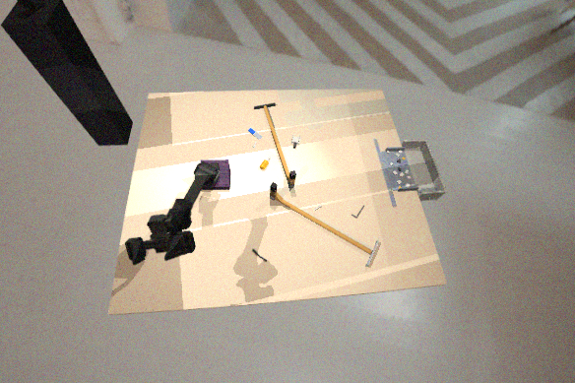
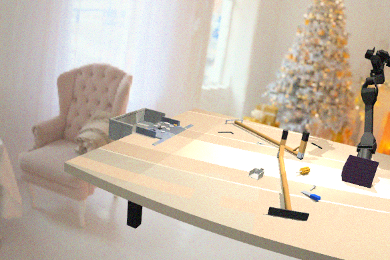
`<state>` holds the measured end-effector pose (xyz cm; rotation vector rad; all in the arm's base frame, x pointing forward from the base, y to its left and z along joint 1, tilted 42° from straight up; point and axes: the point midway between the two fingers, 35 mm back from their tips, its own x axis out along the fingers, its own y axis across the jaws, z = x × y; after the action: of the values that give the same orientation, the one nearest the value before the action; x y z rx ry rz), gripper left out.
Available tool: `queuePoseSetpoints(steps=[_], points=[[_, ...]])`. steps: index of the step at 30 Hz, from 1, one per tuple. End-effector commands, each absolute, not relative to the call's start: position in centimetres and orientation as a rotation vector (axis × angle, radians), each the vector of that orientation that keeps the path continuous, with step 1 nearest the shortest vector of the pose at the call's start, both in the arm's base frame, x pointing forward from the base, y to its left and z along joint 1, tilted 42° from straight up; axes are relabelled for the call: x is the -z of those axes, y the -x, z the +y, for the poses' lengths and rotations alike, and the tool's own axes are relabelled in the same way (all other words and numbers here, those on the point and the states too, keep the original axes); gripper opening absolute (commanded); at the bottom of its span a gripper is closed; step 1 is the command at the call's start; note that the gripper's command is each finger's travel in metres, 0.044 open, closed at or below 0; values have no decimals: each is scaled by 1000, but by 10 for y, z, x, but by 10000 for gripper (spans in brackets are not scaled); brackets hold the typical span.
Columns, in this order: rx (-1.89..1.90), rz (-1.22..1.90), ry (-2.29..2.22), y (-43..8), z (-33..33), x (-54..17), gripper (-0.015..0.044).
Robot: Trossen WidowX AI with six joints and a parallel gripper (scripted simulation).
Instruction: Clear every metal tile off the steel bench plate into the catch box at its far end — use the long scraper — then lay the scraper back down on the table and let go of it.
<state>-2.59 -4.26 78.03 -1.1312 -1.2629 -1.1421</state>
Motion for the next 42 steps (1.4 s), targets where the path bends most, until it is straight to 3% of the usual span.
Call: queuePoseSetpoints(steps=[1,42], points=[[1142,-1263,1131,26,-42,-780,426],[1151,-1259,1119,23,-18,-815,440]])
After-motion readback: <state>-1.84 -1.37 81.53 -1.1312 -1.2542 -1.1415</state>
